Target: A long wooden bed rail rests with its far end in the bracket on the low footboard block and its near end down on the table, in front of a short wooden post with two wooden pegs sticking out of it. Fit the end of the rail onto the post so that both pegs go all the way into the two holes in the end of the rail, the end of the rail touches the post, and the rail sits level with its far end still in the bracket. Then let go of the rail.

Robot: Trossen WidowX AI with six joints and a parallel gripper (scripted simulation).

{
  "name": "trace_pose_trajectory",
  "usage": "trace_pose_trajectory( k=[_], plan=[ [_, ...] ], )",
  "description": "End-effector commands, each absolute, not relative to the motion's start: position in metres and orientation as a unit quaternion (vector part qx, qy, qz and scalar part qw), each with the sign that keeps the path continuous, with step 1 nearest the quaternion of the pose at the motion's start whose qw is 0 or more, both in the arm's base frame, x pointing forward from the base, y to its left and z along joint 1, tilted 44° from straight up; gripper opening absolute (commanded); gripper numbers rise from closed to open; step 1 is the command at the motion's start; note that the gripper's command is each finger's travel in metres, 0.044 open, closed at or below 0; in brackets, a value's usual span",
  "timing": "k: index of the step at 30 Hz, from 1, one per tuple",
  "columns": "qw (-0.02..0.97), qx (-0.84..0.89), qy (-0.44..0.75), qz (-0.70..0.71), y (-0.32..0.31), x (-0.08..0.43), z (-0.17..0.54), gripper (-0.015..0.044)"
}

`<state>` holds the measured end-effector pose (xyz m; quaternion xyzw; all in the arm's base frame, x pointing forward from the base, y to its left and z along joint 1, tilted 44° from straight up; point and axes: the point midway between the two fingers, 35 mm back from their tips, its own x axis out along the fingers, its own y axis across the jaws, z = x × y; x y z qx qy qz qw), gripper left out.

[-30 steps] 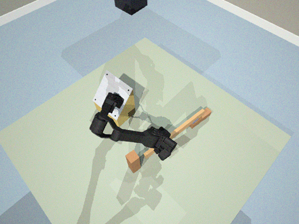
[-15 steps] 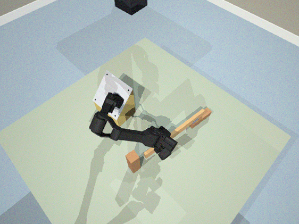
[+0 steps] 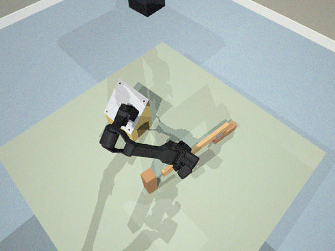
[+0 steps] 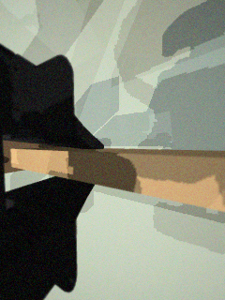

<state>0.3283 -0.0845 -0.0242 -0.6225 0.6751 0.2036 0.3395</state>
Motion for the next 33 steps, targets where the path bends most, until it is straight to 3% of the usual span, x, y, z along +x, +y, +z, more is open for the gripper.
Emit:
trace_pose_trajectory(
  k=[1, 33],
  plan=[
    [0.345, -0.624, 0.671, 0.204, -0.0802, 0.3301, -0.0195, 0.0000],
    [0.345, -0.624, 0.671, 0.204, -0.0756, 0.3296, -0.0150, 0.0000]
  ],
)
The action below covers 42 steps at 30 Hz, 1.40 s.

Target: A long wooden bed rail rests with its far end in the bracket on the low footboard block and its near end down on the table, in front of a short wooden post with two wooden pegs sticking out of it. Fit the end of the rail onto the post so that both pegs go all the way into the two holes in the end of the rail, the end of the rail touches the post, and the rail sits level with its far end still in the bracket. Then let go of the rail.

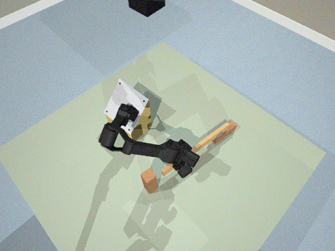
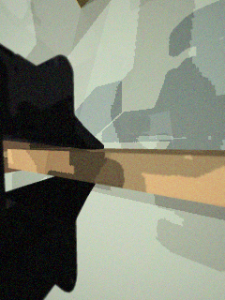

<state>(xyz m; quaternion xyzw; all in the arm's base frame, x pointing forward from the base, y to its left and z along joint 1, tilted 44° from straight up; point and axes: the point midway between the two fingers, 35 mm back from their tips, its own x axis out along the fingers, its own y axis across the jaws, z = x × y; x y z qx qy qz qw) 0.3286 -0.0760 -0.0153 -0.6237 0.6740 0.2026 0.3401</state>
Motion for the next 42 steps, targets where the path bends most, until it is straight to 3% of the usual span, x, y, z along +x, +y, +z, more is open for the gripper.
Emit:
trace_pose_trajectory(
  k=[1, 42],
  plan=[
    [0.345, -0.624, 0.671, 0.204, -0.0759, 0.3296, -0.0154, 0.0000],
    [0.345, -0.624, 0.671, 0.204, -0.0802, 0.3272, -0.0122, 0.0000]
  ],
)
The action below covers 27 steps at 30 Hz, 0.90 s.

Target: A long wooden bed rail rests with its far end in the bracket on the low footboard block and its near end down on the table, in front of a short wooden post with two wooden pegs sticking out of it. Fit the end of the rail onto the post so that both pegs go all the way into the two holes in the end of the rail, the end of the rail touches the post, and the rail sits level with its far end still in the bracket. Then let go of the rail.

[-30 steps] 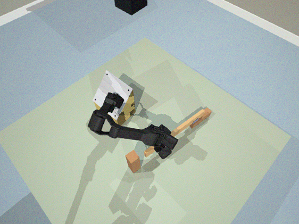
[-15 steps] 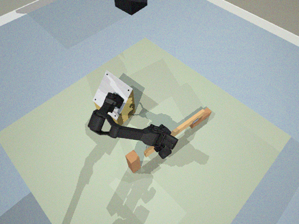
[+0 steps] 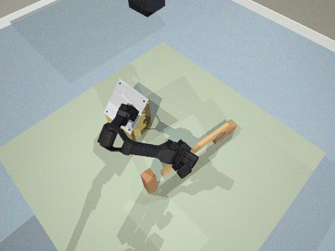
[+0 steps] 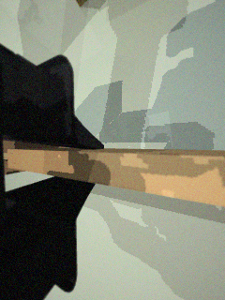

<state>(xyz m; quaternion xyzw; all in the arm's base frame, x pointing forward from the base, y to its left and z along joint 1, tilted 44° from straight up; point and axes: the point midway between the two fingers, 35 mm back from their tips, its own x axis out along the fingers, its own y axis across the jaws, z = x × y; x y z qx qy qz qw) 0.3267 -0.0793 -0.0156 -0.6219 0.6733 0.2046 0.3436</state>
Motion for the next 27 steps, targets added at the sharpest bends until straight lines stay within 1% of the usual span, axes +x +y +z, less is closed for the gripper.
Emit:
trace_pose_trajectory(
  k=[1, 27],
  plan=[
    [0.345, -0.624, 0.671, 0.204, -0.0804, 0.3271, -0.0119, 0.0000],
    [0.344, -0.624, 0.671, 0.204, -0.0843, 0.3261, -0.0047, 0.0000]
  ],
)
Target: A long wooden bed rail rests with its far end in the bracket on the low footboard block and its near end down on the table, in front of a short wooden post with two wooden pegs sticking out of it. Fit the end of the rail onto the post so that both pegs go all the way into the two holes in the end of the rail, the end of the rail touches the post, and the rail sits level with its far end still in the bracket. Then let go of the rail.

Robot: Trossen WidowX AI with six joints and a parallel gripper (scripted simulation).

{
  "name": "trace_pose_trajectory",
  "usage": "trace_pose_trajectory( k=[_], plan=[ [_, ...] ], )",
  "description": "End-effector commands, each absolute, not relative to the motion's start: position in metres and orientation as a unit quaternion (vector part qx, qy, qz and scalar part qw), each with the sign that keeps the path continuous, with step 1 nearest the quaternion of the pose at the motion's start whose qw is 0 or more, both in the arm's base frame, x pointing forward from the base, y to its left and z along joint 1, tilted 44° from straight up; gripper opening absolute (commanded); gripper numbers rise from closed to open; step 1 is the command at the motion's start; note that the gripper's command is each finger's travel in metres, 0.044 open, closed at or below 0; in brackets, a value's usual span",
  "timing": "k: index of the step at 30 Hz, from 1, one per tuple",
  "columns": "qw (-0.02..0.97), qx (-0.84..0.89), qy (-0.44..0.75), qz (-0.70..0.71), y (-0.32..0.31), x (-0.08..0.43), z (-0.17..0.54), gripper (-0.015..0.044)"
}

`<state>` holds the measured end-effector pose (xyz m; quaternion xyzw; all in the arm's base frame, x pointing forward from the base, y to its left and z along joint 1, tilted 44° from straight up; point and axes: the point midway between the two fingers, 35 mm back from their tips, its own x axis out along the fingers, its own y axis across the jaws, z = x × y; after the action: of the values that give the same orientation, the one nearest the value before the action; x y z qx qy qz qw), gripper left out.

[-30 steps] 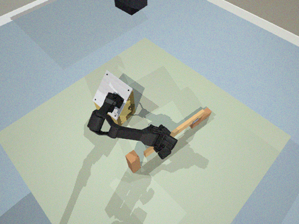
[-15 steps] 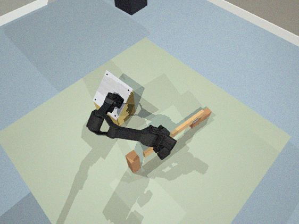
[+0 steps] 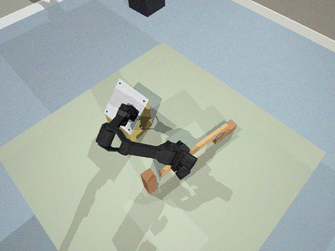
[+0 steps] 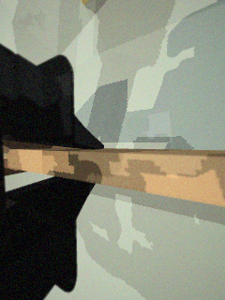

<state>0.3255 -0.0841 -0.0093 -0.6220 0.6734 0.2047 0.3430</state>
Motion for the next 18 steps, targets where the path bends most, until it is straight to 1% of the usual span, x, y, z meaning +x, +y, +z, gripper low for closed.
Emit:
trace_pose_trajectory(
  k=[1, 18],
  plan=[
    [0.344, -0.624, 0.671, 0.204, -0.0844, 0.3261, -0.0044, 0.0000],
    [0.344, -0.624, 0.671, 0.204, -0.0880, 0.3254, -0.0008, 0.0000]
  ],
)
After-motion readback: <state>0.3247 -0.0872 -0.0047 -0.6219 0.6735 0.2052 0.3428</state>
